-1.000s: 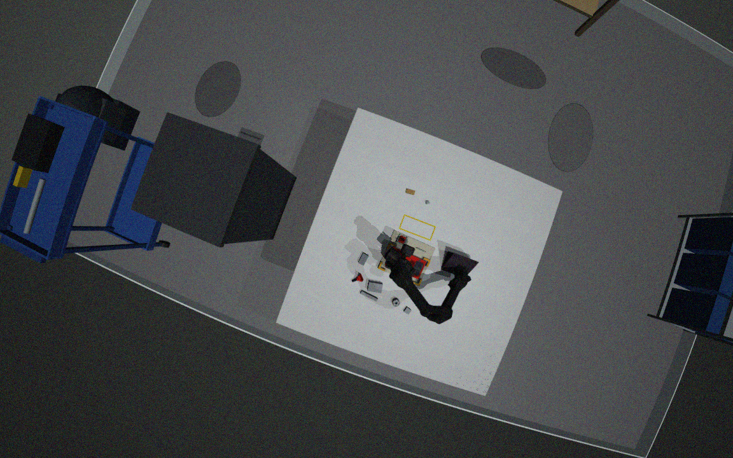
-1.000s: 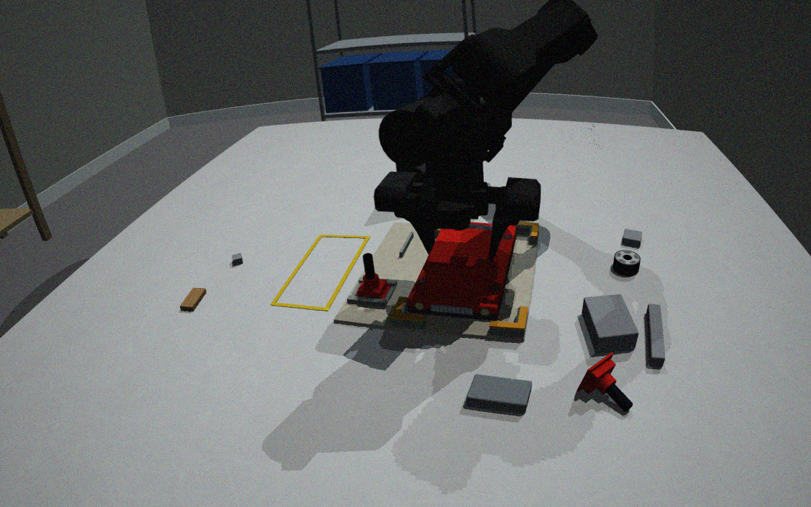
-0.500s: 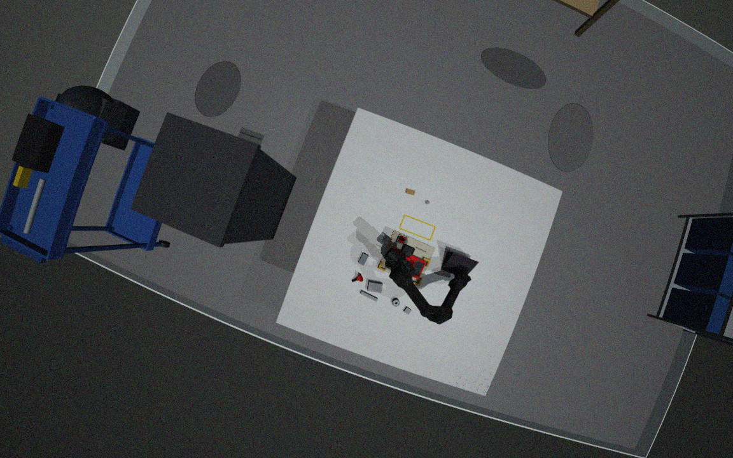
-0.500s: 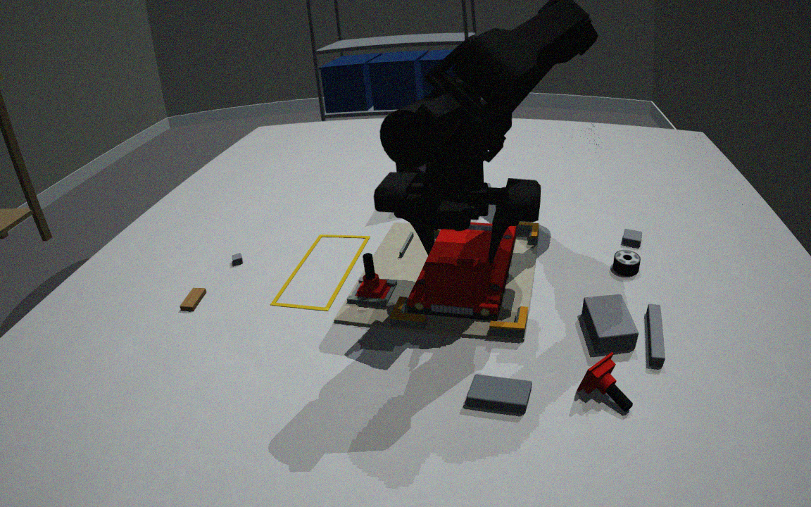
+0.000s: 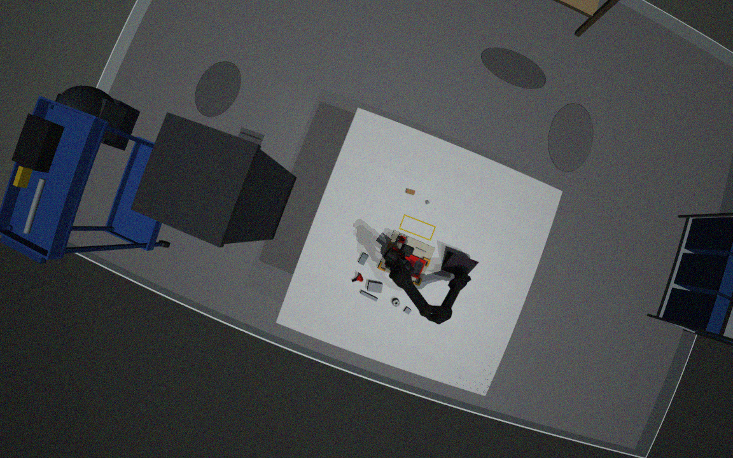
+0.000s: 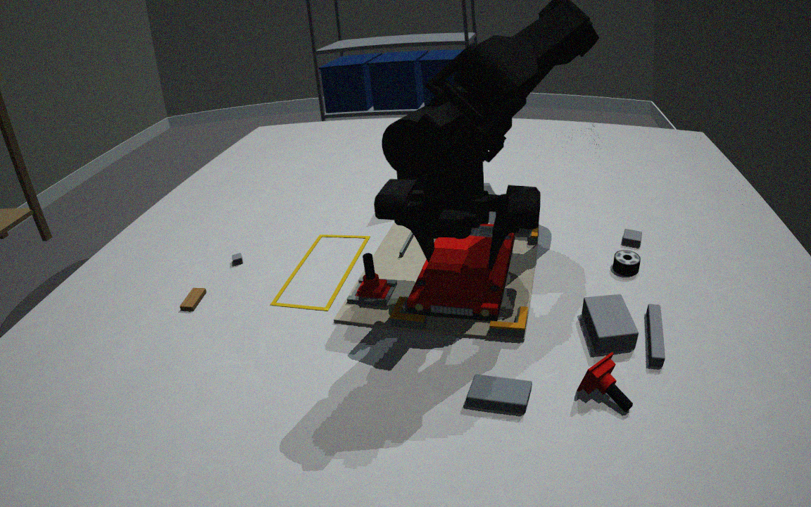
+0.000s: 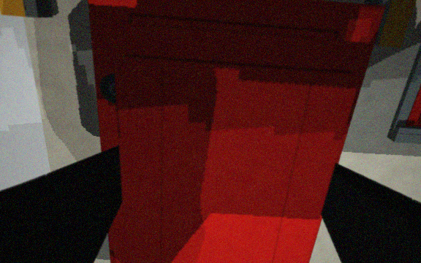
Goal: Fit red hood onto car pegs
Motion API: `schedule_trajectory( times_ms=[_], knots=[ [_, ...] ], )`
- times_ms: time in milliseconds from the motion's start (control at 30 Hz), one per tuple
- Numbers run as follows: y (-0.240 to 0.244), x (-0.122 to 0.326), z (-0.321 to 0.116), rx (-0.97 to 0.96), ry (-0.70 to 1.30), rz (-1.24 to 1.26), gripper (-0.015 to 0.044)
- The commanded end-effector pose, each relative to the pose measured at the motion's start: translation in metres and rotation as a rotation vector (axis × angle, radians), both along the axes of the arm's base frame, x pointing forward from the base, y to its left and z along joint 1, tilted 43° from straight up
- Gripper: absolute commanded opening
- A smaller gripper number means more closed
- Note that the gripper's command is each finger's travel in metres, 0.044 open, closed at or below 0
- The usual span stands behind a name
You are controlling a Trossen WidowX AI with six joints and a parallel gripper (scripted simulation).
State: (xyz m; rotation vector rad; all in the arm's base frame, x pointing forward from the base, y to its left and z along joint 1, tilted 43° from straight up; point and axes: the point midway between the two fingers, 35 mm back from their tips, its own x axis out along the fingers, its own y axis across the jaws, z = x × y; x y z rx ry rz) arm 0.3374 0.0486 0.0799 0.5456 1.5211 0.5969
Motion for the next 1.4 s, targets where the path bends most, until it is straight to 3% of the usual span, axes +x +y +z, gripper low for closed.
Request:
schedule_trajectory(
  times_ms=[0,233,800,967,1200,1367],
  knots=[
    [0.002,-0.001,-0.002,0.005,0.007,-0.004,0.0],
    [0.001,0.0,-0.001,0.001,0.001,0.0,0.0],
    [0.001,0.0,-0.001,0.001,0.0,0.001,0.044],
    [-0.007,0.001,0.006,0.001,0.0,0.001,0.044],
    [-0.047,0.002,0.05,0.009,0.0,-0.001,0.044],
    [-0.048,0.002,0.051,0.01,0.0,-0.001,0.044]
  ],
)
